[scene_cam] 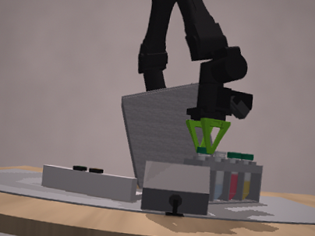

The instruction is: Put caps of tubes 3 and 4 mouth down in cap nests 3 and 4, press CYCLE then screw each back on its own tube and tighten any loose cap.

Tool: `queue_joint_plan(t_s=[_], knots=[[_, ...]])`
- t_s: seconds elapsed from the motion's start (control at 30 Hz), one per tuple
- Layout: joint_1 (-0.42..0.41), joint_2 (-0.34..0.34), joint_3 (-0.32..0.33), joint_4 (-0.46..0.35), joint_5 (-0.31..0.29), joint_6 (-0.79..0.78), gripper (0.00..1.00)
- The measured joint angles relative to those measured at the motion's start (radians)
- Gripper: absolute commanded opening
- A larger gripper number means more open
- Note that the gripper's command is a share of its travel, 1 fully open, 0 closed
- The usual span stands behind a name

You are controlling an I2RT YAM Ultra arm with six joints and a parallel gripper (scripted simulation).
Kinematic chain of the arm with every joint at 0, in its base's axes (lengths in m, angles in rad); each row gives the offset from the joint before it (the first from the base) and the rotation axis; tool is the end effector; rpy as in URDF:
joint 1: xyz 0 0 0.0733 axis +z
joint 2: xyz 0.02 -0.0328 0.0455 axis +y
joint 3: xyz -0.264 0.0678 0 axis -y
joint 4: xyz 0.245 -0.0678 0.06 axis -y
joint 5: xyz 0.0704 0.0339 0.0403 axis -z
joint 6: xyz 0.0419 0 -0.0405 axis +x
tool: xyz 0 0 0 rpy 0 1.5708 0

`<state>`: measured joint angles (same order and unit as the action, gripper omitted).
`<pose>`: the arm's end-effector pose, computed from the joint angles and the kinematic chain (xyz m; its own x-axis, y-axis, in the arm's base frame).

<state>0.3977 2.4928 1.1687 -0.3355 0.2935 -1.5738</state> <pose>0.3162 0.1209 -0.0547 0.3971 -0.8714 0.2879 -0.9171 -0.3884 0.0896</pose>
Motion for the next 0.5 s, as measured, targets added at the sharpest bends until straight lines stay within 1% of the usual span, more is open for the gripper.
queue_joint_plan(t_s=[0.07, 0.13, 0.5], knots=[[0.000, 0.000, 0.000, 0.000, 0.000, 0.012, 0.49], [0.000, 0.000, 0.000, -0.002, 0.000, 0.077, 0.49], [0.000, 0.000, 0.000, -0.012, 0.000, 0.619, 0.49]])
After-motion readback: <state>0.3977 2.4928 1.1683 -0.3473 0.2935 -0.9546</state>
